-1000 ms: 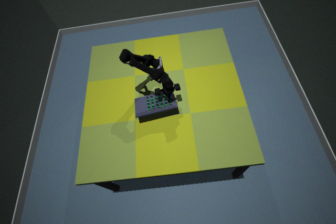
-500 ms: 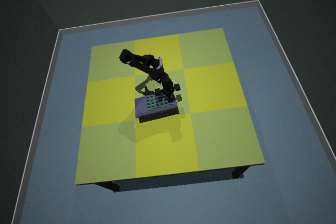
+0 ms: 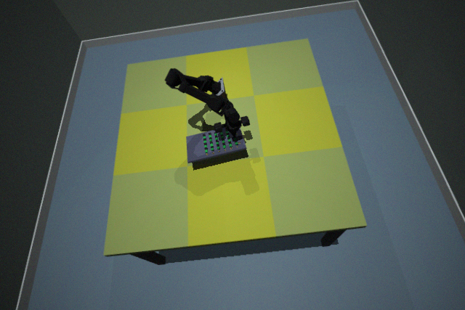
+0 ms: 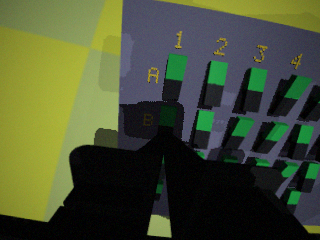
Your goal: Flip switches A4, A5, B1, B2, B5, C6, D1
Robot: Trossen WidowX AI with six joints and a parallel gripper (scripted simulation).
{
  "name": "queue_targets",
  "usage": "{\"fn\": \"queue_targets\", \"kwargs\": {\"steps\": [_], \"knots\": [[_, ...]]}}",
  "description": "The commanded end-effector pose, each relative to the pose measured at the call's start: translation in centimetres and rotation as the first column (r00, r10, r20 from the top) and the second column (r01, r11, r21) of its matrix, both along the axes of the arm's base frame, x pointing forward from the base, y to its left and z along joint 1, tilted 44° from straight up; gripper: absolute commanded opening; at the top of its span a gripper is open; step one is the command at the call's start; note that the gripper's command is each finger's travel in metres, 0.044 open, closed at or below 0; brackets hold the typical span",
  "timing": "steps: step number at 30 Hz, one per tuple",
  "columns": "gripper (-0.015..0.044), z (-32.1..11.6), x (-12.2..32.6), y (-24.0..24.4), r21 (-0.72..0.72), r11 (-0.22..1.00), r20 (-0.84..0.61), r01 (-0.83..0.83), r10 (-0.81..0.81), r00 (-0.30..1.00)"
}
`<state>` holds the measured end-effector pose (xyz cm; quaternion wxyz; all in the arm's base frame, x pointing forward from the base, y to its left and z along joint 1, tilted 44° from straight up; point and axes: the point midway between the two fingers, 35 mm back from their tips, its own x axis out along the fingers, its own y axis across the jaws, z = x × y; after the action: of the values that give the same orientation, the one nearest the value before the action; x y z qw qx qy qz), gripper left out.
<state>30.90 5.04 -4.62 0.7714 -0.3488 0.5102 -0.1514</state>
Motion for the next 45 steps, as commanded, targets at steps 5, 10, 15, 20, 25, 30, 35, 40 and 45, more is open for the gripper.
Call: {"fn": "queue_targets", "kwargs": {"steps": [5, 10, 15, 20, 25, 30, 35, 40, 45], "knots": [[0.0000, -0.1, 0.0, -0.1, 0.000, 1.000, -0.002, -0.002, 0.002, 1.000], [0.0000, -0.1, 0.1, -0.1, 0.000, 1.000, -0.002, -0.002, 0.002, 1.000], [0.0000, 2.8, -1.7, 2.9, 0.009, 1.000, -0.018, 0.013, -0.013, 1.000], [0.0000, 4.3, -2.5, 3.9, -0.001, 1.000, -0.022, 0.016, -0.016, 1.000], [0.0000, 6.5, -2.1, 1.6, -0.003, 1.000, -0.022, 0.016, -0.016, 1.000], [0.0000, 5.3, -1.4, 0.5, 0.000, 1.000, -0.013, 0.007, -0.007, 1.000], [0.0000, 4.2, -0.7, -0.7, -0.001, 1.000, -0.003, -0.002, 0.002, 1.000], [0.0000, 3.5, -0.3, -1.3, -0.002, 1.000, -0.002, -0.002, 0.002, 1.000], [0.0000, 3.3, -0.2, -1.5, -0.001, 1.000, -0.002, -0.002, 0.002, 1.000]]}}
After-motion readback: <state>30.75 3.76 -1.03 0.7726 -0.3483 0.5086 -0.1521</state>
